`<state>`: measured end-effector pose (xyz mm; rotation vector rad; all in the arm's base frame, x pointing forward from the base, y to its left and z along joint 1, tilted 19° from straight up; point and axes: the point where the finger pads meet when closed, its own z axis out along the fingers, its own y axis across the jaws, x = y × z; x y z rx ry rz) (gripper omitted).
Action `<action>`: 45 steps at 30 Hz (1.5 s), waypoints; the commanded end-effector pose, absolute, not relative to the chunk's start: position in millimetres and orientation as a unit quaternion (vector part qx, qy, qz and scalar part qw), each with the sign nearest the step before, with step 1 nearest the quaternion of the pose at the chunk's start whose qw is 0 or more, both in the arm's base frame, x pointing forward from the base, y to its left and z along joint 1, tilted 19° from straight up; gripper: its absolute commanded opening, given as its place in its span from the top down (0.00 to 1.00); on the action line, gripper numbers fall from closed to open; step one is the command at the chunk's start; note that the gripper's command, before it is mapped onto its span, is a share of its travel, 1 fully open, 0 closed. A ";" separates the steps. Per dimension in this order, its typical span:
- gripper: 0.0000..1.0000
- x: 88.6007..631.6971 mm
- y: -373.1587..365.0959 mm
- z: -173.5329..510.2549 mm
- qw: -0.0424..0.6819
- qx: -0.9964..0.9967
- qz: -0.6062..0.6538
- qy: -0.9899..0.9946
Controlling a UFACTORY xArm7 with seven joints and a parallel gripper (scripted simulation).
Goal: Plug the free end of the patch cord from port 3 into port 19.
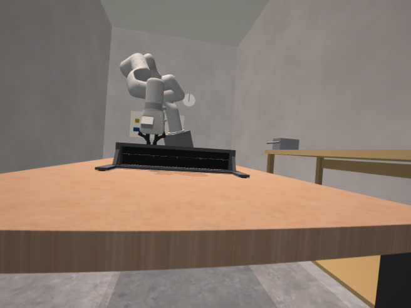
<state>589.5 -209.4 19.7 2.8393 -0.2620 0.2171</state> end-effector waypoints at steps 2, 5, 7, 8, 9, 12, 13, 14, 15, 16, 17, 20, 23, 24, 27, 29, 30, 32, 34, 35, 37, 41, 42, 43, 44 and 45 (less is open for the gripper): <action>1.00 591.6 -208.8 22.4 0.141 0.983 0.078 -0.090; 1.00 591.9 -208.8 22.5 0.141 0.983 0.078 -0.090; 1.00 592.3 -208.8 22.6 0.141 0.983 0.078 -0.090; 1.00 592.5 -208.9 22.6 0.141 0.983 0.078 -0.090; 1.00 592.7 -208.9 22.7 0.141 0.983 0.078 -0.090; 1.00 593.4 -209.0 22.9 0.141 0.983 0.077 -0.090; 1.00 593.5 -209.0 22.9 0.140 0.983 0.077 -0.090; 1.00 593.5 -209.0 22.9 0.140 0.983 0.077 -0.090; 1.00 593.5 -209.0 22.9 0.140 0.983 0.077 -0.090; 1.00 593.6 -209.0 22.9 0.140 0.983 0.077 -0.090; 1.00 593.6 -209.0 22.9 0.140 0.983 0.077 -0.090; 1.00 593.7 -209.0 23.0 0.140 0.983 0.077 -0.090; 1.00 593.8 -209.0 23.1 0.140 0.983 0.077 -0.090; 1.00 593.8 -209.0 23.2 0.140 0.983 0.078 -0.090; 1.00 593.9 -209.0 23.3 0.141 0.983 0.078 -0.090; 1.00 594.0 -209.0 23.3 0.141 0.983 0.078 -0.090; 1.00 594.0 -209.0 23.4 0.141 0.983 0.077 -0.090; 1.00 594.0 -209.0 23.4 0.141 0.983 0.077 -0.090; 1.00 594.3 -209.1 23.5 0.140 0.983 0.076 -0.091; 1.00 594.5 -209.1 23.6 0.140 0.983 0.075 -0.091; 1.00 595.0 -209.2 23.8 0.140 0.983 0.072 -0.091; 1.00 596.0 -209.2 24.2 0.140 0.984 0.067 -0.092; 1.00 596.1 -209.2 24.3 0.140 0.984 0.066 -0.092; 1.00 596.2 -209.2 24.3 0.140 0.984 0.066 -0.092; 1.00 596.3 -209.2 24.3 0.139 0.984 0.065 -0.092; 1.00 596.3 -209.2 24.4 0.139 0.984 0.065 -0.092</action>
